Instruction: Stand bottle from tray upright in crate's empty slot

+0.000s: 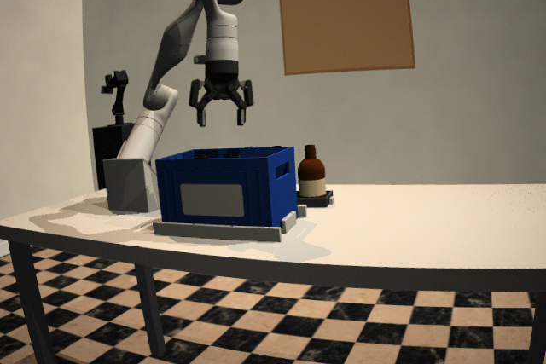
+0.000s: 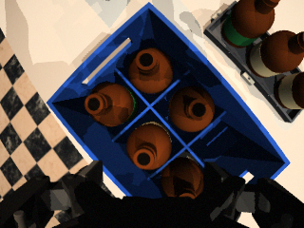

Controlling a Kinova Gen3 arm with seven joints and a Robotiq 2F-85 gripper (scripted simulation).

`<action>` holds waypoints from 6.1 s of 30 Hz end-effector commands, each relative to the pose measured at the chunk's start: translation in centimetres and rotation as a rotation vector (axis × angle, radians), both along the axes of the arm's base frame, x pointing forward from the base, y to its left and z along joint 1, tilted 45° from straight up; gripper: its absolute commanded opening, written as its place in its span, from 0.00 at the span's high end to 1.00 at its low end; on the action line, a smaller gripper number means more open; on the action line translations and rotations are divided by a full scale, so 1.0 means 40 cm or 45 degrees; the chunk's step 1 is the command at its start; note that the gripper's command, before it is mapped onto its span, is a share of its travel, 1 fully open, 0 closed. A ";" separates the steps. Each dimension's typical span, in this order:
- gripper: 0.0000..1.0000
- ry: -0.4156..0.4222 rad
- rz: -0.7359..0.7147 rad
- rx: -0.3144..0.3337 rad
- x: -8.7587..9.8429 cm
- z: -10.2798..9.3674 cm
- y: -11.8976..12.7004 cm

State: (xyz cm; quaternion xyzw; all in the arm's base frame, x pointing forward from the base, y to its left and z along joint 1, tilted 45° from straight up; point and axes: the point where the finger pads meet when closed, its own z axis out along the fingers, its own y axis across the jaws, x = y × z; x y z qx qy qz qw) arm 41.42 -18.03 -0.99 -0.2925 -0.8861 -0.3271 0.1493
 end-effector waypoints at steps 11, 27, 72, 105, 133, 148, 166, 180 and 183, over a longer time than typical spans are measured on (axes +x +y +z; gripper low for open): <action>0.00 -0.003 -0.033 0.026 -0.007 -0.015 -0.016; 0.00 -0.006 -0.059 0.051 -0.013 -0.028 -0.026; 1.00 -0.009 -0.076 0.066 -0.016 -0.035 -0.033; 1.00 -0.048 -0.035 0.069 0.028 0.471 0.474; 0.36 -0.048 -0.034 0.069 0.028 0.472 0.474; 0.36 -0.048 -0.034 0.069 0.028 0.471 0.475; 0.36 -0.048 -0.034 0.069 0.027 0.450 0.496; 0.36 -0.048 -0.034 0.069 0.026 0.420 0.525; 0.36 -0.048 -0.034 0.069 0.026 0.413 0.533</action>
